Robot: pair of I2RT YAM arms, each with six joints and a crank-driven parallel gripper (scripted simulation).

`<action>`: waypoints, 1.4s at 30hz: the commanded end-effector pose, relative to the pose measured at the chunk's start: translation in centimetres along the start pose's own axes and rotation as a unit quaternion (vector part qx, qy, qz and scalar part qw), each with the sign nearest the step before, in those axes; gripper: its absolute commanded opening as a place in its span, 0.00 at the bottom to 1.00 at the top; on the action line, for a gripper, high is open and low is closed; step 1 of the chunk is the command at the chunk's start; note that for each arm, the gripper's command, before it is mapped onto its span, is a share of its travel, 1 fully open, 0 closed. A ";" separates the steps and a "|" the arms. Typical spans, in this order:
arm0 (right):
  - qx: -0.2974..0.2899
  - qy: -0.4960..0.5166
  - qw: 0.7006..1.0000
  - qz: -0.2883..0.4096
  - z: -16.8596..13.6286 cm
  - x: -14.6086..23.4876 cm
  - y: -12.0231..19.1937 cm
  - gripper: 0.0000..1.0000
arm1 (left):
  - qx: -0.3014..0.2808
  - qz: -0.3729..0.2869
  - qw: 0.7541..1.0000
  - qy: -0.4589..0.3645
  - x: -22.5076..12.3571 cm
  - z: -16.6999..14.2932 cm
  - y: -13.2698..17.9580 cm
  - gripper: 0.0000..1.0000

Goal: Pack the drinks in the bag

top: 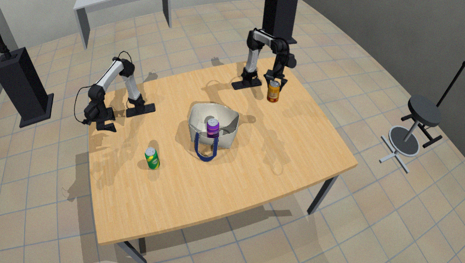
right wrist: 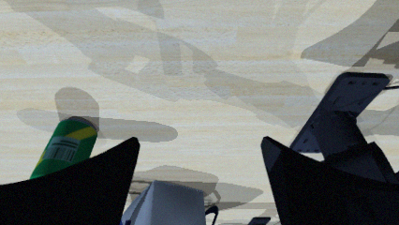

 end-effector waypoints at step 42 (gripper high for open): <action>-0.032 -0.005 0.999 0.014 0.1 -0.1 1.0 1.00 | -0.067 0.019 0.997 -0.032 -6.0 7.9 -2.5 0.74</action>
Point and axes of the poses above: on each arm, the point where the finger pads meet when closed, its own y axis back along the fingers, its own x axis across the jaws, z = x × y, the point moved 9 cm from there along y, back along the fingers, and after that the axes turned 9 degrees about y, right-handed, at the moved point
